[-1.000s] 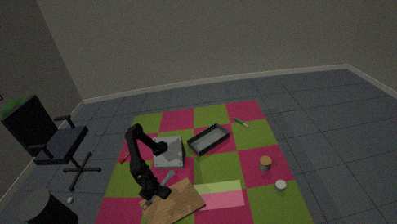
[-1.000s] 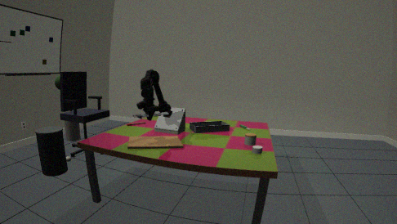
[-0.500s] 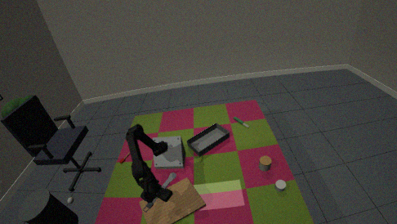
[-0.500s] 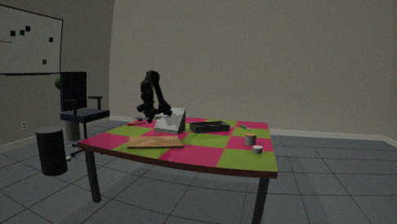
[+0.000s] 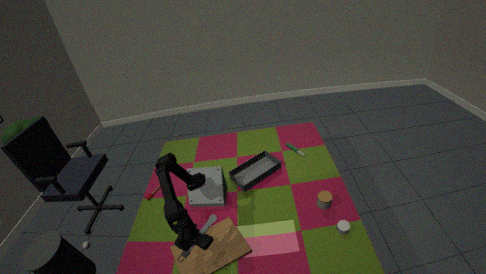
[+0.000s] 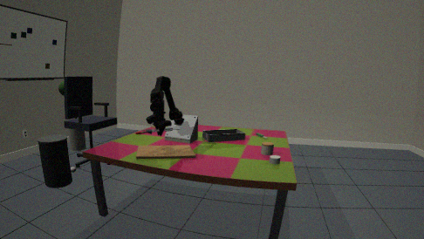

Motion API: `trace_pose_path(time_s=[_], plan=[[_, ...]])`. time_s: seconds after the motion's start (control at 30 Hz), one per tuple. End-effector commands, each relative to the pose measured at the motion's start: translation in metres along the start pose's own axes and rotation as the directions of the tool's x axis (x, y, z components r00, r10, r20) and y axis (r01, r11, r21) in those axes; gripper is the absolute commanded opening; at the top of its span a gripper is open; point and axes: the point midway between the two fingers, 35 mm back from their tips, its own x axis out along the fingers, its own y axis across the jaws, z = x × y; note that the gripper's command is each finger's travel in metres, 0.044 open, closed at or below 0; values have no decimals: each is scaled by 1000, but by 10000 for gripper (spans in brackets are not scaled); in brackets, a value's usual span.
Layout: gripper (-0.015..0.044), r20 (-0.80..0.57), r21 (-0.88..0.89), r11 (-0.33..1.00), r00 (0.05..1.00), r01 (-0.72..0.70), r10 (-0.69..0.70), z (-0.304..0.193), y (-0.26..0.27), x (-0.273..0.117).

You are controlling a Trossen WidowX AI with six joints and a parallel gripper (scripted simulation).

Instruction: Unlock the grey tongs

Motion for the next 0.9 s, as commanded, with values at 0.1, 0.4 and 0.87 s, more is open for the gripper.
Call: trace_pose_path(time_s=[0.1,0.4,0.87], plan=[[-150,-5,-6,1000,1000,1,-2,-1,1,14],[-150,-4,-6,1000,1000,2,-2,-1,0,29],[-150,-3,-8,1000,1000,2,-2,-2,-2,52]])
